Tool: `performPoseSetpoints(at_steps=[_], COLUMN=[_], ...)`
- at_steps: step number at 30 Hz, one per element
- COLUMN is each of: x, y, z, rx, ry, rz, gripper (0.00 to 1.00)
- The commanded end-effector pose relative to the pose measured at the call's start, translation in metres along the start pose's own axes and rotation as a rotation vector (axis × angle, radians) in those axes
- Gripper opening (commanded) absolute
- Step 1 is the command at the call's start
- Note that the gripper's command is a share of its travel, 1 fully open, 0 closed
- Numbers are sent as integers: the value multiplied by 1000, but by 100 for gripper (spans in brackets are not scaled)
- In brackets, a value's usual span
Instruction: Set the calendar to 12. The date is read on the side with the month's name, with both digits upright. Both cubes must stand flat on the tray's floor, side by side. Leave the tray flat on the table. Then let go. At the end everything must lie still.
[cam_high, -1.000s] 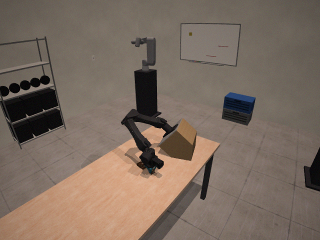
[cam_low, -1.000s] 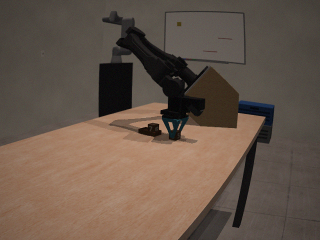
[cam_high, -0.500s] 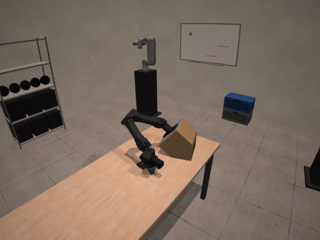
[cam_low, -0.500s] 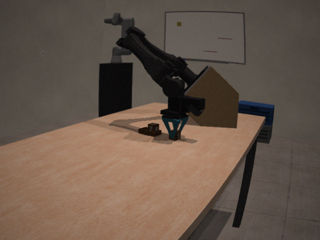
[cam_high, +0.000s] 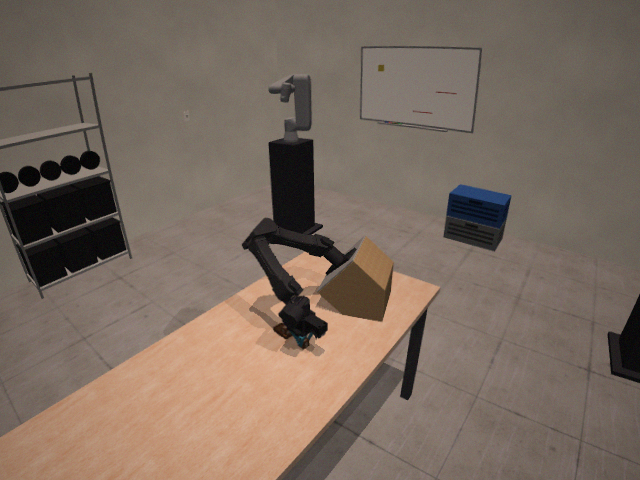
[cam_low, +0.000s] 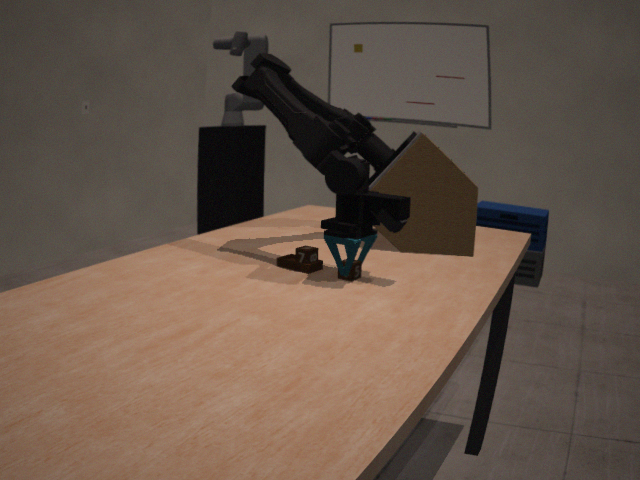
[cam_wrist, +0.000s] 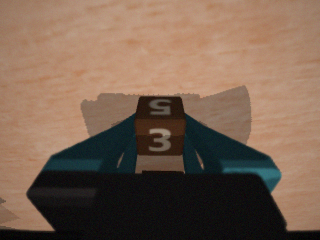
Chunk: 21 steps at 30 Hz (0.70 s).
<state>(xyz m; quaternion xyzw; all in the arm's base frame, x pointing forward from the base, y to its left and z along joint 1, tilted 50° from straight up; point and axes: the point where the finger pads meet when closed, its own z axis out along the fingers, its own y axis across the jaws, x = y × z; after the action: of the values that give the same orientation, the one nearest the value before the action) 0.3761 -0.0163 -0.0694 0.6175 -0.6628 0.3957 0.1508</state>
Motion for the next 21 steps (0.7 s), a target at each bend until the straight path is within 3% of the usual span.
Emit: performPoseSetpoints(at_steps=[1,10,21], x=[-6,-4,-3], y=[-2,-14,-10], z=[-8,-24,-99], rx=[18,32,28], ry=[-20,-26,-30], rz=[-10,17,17], gripper=[27,27,27])
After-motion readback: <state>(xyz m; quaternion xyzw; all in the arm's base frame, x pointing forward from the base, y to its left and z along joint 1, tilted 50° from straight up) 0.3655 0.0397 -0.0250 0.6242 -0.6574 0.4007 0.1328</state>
